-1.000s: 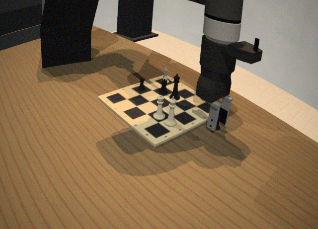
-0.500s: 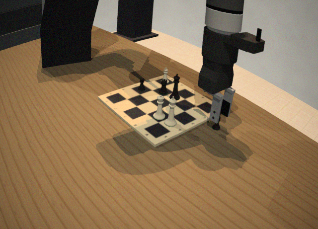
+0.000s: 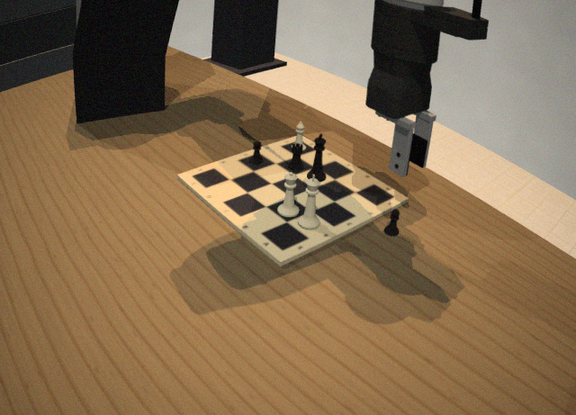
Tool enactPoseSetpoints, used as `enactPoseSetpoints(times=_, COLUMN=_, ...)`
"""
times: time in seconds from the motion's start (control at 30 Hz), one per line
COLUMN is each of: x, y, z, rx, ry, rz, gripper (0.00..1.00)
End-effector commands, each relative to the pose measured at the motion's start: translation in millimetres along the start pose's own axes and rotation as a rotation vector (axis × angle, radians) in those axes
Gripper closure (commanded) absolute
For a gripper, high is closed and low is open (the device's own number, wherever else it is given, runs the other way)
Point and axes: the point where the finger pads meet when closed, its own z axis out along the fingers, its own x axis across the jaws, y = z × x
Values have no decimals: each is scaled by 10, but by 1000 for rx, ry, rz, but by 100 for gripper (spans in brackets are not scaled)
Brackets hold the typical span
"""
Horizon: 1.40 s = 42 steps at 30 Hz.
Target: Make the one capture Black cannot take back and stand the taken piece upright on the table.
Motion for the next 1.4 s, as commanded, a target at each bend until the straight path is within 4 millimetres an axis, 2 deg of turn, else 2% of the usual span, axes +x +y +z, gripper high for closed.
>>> enactPoseSetpoints(times=0.0, x=11, y=36, z=-83, rx=-7, ry=-2, rz=2, gripper=32)
enactPoseSetpoints(times=0.03, x=11, y=36, z=-83, rx=-7, ry=-2, rz=2, gripper=32)
enactPoseSetpoints(times=0.07, x=10, y=37, z=-83, rx=-7, ry=-2, rz=2, gripper=0)
enactPoseSetpoints(times=1.0, x=8, y=40, z=-73, rx=-8, ry=-2, rz=-3, gripper=0)
enactPoseSetpoints(times=1.37, x=19, y=49, z=-83, rx=-7, ry=-2, rz=-65, gripper=0)
